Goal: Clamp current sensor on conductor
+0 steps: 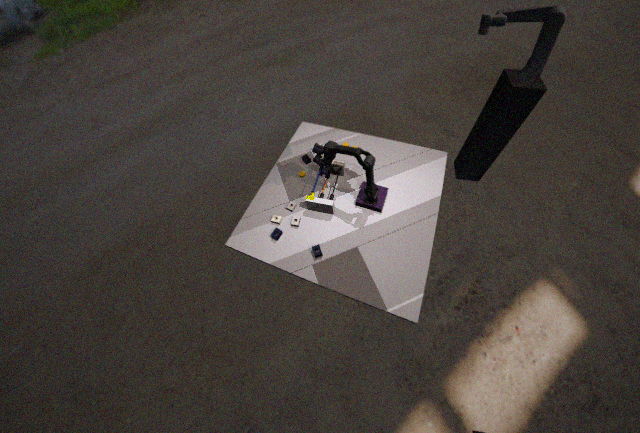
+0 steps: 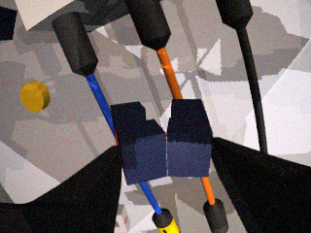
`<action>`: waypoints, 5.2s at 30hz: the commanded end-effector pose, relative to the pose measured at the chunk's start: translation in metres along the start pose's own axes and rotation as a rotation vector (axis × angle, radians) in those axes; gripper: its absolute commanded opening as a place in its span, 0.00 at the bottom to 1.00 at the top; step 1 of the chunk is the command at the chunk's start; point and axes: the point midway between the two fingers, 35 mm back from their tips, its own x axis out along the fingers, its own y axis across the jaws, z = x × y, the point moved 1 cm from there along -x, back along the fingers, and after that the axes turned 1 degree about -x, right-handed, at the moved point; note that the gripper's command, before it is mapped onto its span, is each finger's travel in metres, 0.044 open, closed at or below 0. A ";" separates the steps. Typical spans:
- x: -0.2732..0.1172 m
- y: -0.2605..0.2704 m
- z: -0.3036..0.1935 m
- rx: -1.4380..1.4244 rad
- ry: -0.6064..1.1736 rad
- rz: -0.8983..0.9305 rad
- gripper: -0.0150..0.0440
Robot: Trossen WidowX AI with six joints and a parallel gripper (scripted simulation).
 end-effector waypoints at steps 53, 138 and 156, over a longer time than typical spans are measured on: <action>0.055 0.036 -0.015 -0.312 0.015 0.065 0.25; 0.061 0.049 -0.020 -0.320 -0.005 -0.129 1.00; 0.102 0.044 -0.019 -0.317 -0.010 -0.124 1.00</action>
